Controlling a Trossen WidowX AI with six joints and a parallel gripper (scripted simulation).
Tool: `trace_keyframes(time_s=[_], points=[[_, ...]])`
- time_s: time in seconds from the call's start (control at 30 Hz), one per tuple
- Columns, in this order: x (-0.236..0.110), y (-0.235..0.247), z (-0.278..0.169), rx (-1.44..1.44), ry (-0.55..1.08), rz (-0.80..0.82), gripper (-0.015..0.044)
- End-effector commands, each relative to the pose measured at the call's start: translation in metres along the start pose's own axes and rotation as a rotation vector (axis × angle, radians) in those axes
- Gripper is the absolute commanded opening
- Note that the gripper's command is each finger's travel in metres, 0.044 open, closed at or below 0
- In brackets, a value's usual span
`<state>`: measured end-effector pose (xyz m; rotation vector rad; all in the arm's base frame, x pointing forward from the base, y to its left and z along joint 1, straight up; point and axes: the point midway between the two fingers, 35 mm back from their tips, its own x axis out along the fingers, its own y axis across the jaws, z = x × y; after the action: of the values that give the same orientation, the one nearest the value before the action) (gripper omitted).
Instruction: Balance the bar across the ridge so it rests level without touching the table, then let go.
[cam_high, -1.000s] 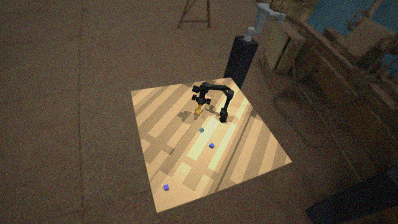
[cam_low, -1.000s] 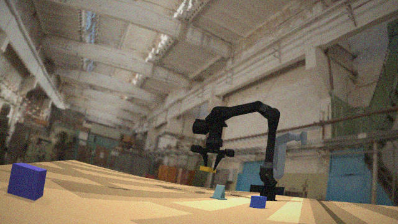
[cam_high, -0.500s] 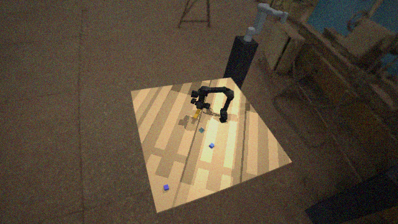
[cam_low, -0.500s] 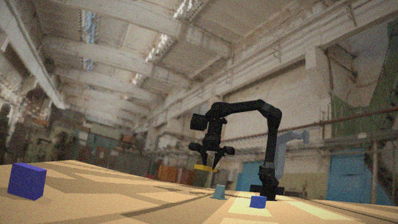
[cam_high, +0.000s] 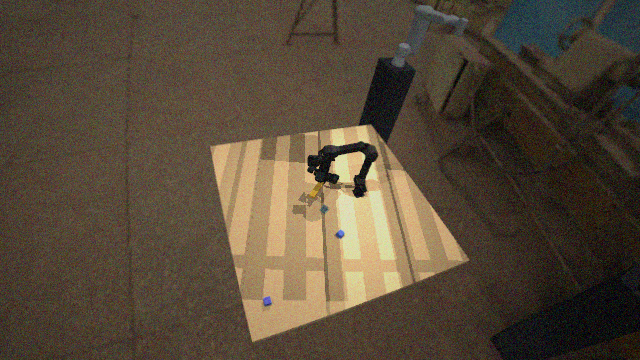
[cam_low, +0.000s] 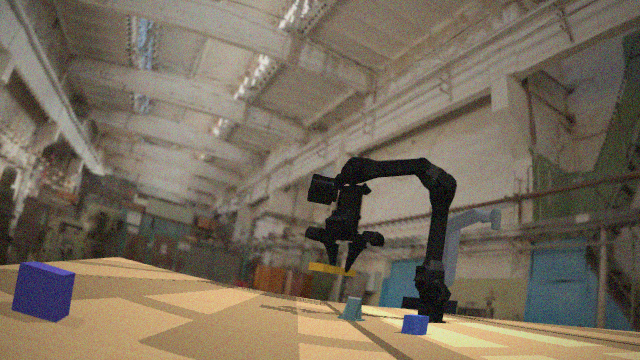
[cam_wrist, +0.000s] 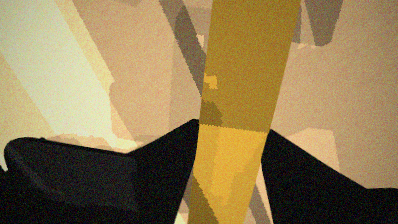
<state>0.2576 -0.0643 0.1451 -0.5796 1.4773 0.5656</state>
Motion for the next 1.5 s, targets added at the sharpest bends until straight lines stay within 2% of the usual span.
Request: trace_keyframes(time_s=[0.0,0.87,1.47], points=[[-0.002,0.01,0.011,0.03,-0.001,-0.003,0.0],[-0.003,0.089,0.07,0.22,-0.005,0.004,0.0],[0.02,0.092,0.072,0.223,-0.005,0.004,0.0]])
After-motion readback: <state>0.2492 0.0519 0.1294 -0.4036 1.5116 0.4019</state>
